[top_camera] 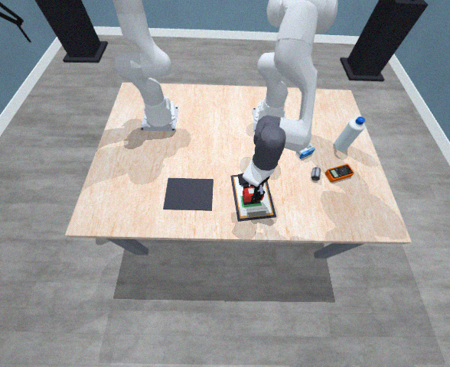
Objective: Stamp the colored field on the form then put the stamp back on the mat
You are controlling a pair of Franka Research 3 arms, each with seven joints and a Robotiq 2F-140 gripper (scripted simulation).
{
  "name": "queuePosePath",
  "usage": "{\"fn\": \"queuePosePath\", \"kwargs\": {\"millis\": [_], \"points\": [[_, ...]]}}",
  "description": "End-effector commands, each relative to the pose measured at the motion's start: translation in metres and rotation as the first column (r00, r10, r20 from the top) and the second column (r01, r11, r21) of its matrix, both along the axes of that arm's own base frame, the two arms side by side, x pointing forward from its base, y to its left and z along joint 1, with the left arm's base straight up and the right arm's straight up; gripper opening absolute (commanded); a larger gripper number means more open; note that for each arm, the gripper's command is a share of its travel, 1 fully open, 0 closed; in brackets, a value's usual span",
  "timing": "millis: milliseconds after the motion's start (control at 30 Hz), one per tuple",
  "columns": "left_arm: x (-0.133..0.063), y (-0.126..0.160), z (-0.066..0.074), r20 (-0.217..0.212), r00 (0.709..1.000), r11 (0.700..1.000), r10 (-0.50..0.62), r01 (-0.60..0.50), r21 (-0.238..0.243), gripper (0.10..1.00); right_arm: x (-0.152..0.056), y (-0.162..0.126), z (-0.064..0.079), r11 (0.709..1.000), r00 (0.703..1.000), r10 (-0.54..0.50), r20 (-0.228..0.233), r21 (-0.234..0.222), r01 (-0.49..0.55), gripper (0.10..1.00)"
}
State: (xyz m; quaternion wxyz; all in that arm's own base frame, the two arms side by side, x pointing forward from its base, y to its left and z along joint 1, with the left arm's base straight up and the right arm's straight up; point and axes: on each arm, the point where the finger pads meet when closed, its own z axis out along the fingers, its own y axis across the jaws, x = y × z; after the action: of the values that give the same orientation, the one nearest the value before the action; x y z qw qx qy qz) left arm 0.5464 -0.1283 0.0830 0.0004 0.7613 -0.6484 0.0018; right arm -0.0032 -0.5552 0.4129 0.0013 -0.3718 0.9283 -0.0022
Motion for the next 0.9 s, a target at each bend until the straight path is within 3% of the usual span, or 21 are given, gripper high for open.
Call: {"fn": "queuePosePath", "kwargs": {"millis": [0, 100, 567, 733, 867], "points": [[-0.001, 0.001, 0.015, -0.002, 1.0, 1.0, -0.003, 0.003, 0.003, 0.272, 0.0, 0.0, 0.0, 1.0, 1.0, 0.0, 0.0, 0.0, 0.0, 1.0], [-0.001, 0.002, 0.027, -0.002, 1.0, 1.0, -0.003, 0.003, 0.003, 0.272, 0.0, 0.0, 0.0, 1.0, 1.0, 0.0, 0.0, 0.0, 0.0, 1.0], [-0.001, -0.002, 0.028, -0.002, 1.0, 1.0, -0.002, 0.002, 0.003, 0.272, 0.0, 0.0, 0.0, 1.0, 1.0, 0.0, 0.0, 0.0, 0.0, 1.0], [0.002, -0.022, 0.028, -0.003, 1.0, 1.0, 0.001, -0.001, 0.005, 0.272, 0.0, 0.0, 0.0, 1.0, 1.0, 0.0, 0.0, 0.0, 0.0, 1.0], [0.006, -0.054, 0.028, -0.003, 1.0, 1.0, 0.006, -0.006, 0.007, 0.272, 0.0, 0.0, 0.0, 1.0, 1.0, 0.0, 0.0, 0.0, 0.0, 1.0]]}}
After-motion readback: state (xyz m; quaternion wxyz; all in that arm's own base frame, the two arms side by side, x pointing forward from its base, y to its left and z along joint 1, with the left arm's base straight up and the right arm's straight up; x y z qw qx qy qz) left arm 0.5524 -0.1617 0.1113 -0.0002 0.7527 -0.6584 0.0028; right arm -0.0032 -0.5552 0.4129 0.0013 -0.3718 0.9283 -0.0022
